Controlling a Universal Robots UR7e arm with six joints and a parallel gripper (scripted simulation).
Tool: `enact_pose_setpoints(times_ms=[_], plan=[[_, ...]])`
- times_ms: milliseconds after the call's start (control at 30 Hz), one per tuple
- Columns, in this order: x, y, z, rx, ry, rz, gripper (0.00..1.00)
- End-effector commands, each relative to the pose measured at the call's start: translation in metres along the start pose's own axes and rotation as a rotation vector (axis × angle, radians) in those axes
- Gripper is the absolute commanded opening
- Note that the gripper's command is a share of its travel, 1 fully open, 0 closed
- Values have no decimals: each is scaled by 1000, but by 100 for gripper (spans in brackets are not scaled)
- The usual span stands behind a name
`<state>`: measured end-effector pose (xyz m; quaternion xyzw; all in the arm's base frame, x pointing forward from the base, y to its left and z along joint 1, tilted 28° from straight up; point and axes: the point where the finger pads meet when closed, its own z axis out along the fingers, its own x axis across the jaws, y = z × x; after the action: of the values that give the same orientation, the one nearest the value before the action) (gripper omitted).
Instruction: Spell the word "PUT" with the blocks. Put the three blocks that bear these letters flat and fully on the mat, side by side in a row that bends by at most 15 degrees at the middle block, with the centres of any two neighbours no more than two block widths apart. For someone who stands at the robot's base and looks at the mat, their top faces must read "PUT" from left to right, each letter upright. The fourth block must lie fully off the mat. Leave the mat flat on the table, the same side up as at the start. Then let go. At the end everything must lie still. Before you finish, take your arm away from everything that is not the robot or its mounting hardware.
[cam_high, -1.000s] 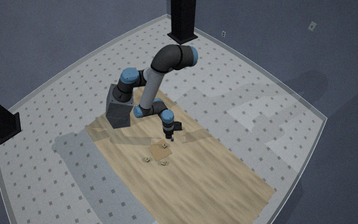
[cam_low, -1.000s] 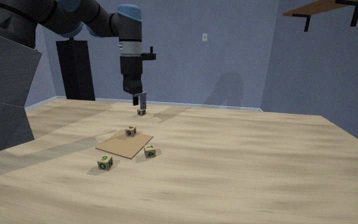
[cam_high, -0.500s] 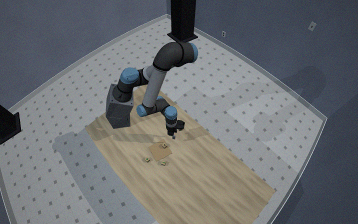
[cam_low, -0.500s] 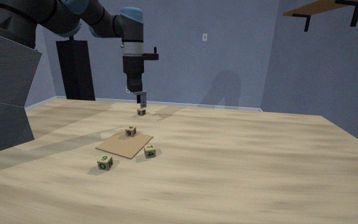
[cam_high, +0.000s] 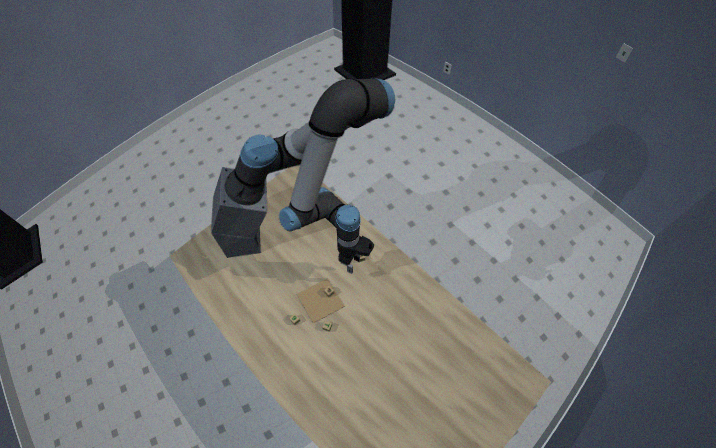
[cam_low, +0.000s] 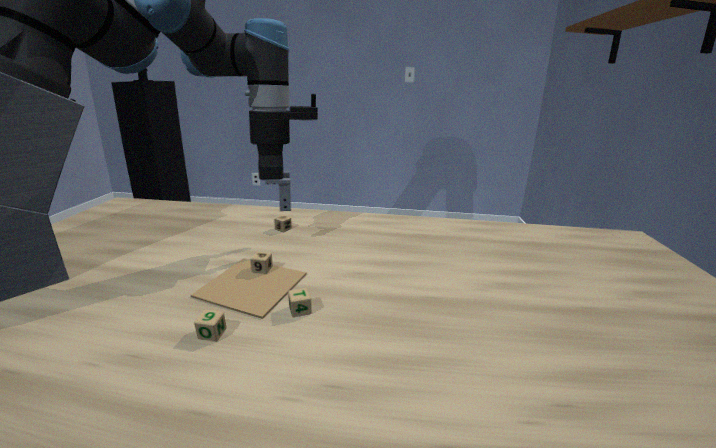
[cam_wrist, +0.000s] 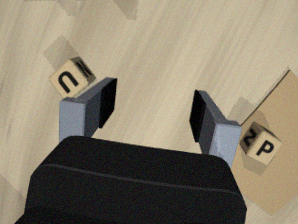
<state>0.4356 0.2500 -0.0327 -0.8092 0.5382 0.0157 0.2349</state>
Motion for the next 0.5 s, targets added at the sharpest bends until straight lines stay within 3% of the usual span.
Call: enact_pose_setpoints(times_ms=[0,467], plan=[[-13,0,-1,2,0,139,100],[-37,1,-2,6,-4,380,100]])
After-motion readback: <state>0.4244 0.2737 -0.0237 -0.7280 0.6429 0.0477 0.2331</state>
